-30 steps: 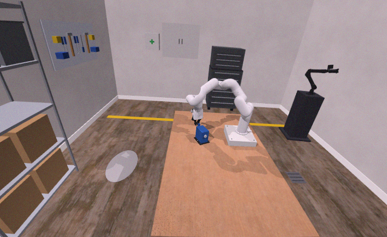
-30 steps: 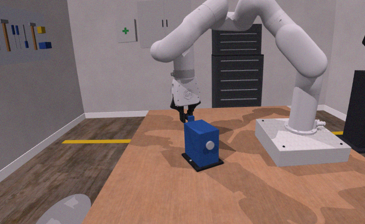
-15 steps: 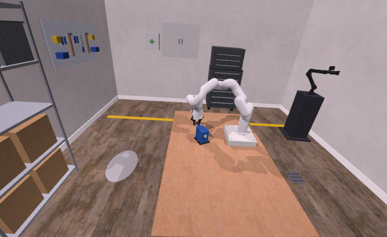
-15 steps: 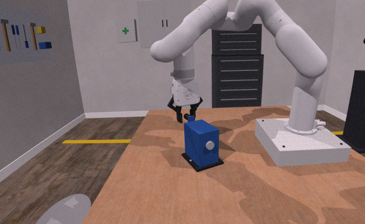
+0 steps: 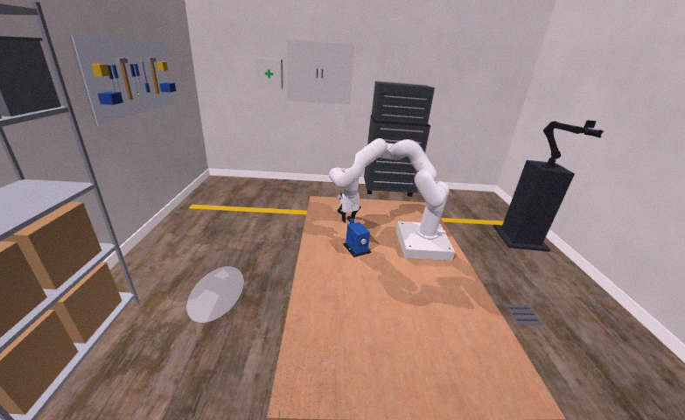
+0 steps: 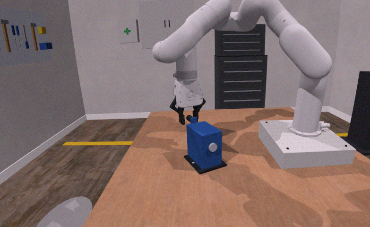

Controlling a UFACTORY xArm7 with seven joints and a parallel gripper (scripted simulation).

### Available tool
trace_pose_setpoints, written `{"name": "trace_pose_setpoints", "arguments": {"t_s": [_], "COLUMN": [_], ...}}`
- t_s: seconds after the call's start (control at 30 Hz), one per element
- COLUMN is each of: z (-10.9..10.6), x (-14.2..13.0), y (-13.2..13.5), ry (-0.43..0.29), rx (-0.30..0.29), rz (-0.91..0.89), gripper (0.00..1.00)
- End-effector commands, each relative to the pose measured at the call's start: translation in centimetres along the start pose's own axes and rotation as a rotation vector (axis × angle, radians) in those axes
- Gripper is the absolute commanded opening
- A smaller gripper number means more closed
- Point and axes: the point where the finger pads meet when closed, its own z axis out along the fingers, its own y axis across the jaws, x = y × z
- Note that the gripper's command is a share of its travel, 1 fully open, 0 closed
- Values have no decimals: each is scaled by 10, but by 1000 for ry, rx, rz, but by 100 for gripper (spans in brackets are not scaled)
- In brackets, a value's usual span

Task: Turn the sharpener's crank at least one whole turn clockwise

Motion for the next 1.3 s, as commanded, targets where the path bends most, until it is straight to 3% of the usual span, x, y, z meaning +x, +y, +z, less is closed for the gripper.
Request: {"name": "trace_pose_setpoints", "arguments": {"t_s": [0.0, 0.87, 1.27], "z": [-2, -2, -22], "x": [0, 0, 0], "y": [-1, -1, -1], "ry": [2, 2, 2], "rx": [3, 3, 3], "rz": [0, 0, 0], "gripper": [54, 54, 54]}}
